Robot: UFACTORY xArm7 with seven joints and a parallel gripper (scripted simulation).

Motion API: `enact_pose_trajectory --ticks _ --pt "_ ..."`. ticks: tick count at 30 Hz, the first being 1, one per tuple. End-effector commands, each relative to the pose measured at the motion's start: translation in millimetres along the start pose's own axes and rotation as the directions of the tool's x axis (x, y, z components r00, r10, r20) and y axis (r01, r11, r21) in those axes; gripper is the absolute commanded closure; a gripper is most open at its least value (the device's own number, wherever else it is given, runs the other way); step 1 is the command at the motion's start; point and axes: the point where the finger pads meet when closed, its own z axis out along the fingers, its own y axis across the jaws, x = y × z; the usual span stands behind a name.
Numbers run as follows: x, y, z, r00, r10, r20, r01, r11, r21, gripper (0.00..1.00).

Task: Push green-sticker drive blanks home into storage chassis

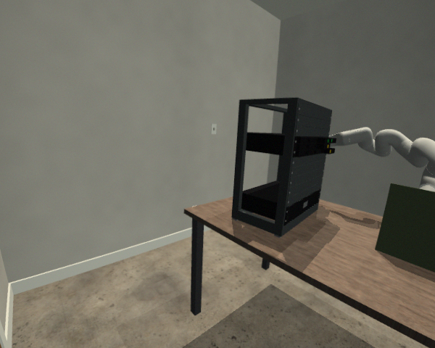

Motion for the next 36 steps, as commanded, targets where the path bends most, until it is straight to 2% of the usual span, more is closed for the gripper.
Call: enact_pose_trajectory --ticks 1,8,14,23,25,36 --pt "4 3 -3 1.0 0.001 0.004 -0.001 1.0 0.004 0.0" --pt "16 15 -3 1.0 0.001 0.004 -0.001 1.0 0.004 0.0" --pt "43 45 -2 1.0 0.001 0.004 -0.001 1.0 0.004 0.0" --pt "113 120 -1 1.0 0.001 0.004 -0.001 1.0 0.004 0.0" --pt "113 120 -1 1.0 0.001 0.004 -0.001 1.0 0.004 0.0" --pt "212 226 2 1.0 0.001 0.005 -0.001 1.0 0.003 0.0"
